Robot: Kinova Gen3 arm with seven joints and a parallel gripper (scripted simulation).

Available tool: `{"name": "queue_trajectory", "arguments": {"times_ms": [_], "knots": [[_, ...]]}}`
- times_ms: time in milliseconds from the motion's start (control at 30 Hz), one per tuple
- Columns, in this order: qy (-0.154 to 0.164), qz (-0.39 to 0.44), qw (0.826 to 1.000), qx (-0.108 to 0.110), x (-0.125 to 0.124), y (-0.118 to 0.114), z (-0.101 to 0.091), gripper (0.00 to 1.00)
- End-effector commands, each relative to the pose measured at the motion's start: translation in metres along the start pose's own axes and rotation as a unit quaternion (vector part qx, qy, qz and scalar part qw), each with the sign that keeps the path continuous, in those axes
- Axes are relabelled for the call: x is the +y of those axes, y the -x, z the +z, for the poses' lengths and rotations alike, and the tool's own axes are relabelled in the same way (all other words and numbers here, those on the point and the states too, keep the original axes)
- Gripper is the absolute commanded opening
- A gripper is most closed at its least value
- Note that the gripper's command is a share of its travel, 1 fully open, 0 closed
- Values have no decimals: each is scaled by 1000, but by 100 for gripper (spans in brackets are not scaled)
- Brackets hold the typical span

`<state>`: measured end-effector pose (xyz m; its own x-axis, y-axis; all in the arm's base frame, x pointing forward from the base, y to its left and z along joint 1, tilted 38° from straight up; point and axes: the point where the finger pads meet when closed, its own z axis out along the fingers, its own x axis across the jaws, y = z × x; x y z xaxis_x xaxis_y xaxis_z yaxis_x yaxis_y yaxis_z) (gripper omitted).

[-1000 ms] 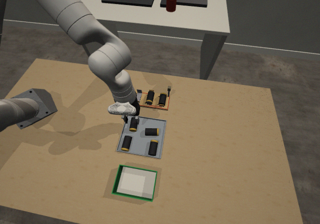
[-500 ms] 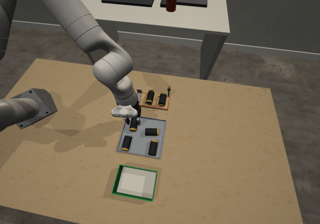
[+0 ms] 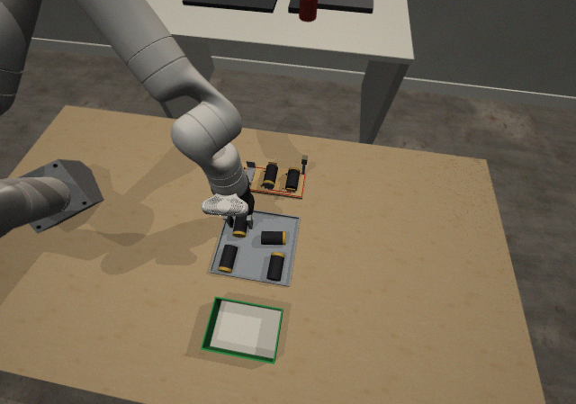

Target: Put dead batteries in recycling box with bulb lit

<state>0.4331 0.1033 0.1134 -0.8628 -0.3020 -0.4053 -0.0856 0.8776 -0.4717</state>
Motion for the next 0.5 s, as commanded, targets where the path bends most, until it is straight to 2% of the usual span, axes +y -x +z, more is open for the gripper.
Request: {"name": "queue_trajectory", "arguments": {"times_ms": [0, 267, 300, 467], "knots": [[-1, 2, 1000, 1, -2, 0, 2, 90], [-1, 2, 1000, 1, -2, 0, 2, 90], [-1, 2, 1000, 1, -2, 0, 2, 57], [-1, 2, 1000, 1, -2, 0, 2, 57]]}}
